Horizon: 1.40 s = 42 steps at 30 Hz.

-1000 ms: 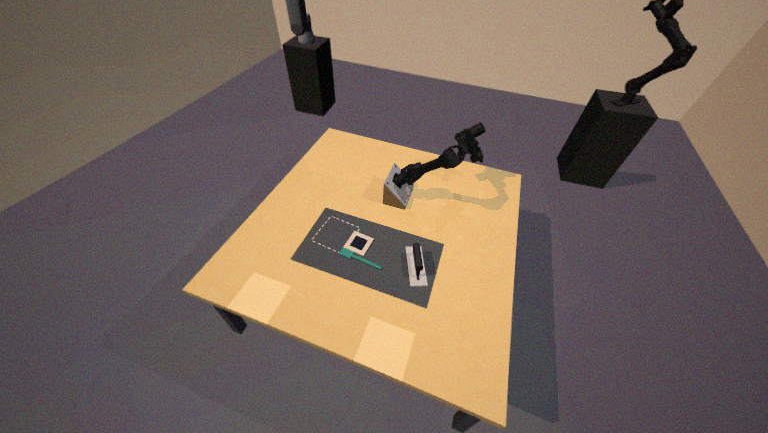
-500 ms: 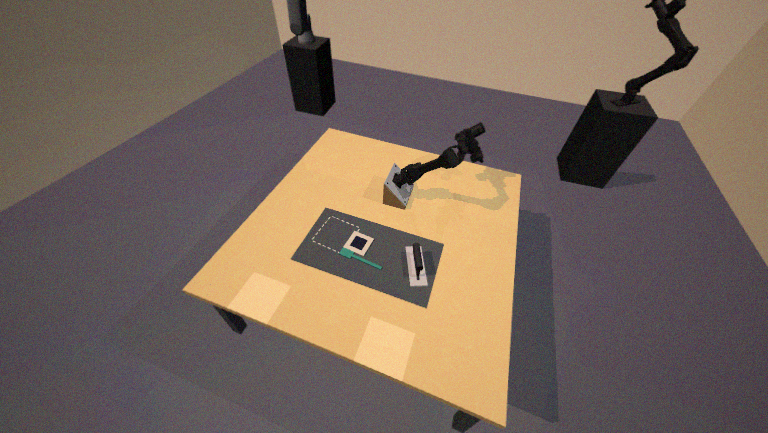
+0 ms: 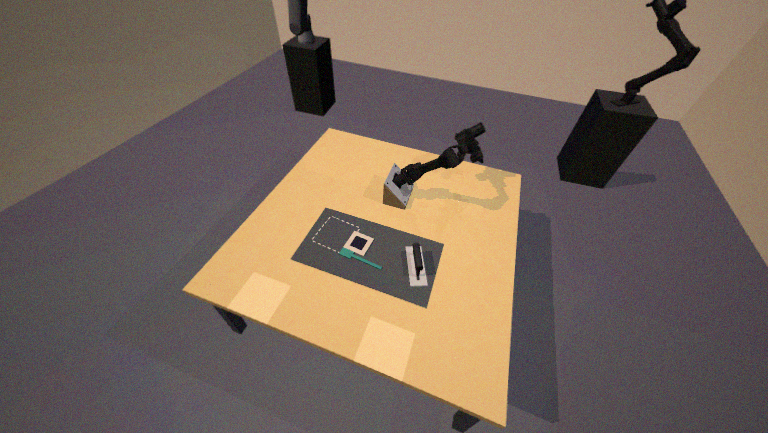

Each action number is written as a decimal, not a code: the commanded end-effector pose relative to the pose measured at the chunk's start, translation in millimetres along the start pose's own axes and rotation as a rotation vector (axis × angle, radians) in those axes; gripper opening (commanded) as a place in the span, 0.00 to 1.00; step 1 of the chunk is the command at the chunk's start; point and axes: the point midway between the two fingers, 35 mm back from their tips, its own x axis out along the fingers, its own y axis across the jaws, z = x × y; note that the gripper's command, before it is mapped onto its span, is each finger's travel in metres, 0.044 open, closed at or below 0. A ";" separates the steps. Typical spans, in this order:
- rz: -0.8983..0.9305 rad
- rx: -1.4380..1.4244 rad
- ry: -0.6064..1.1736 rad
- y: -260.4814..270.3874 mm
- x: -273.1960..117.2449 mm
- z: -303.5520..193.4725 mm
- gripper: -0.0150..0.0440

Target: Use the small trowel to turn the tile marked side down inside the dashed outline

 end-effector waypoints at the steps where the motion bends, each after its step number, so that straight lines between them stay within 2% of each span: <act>1: 0.000 0.000 0.000 0.0 0.0 0.0 0.42; 5: 0.000 0.000 0.000 0.0 0.0 0.0 0.42; 9: 0.000 0.000 0.000 0.0 0.0 0.0 0.25; 24: 0.000 0.000 0.000 0.0 0.0 0.0 0.25; 34: 0.007 -0.024 -0.004 2.3 4.4 0.1 0.69; 42: 0.035 -0.116 -0.022 11.9 20.8 0.8 0.71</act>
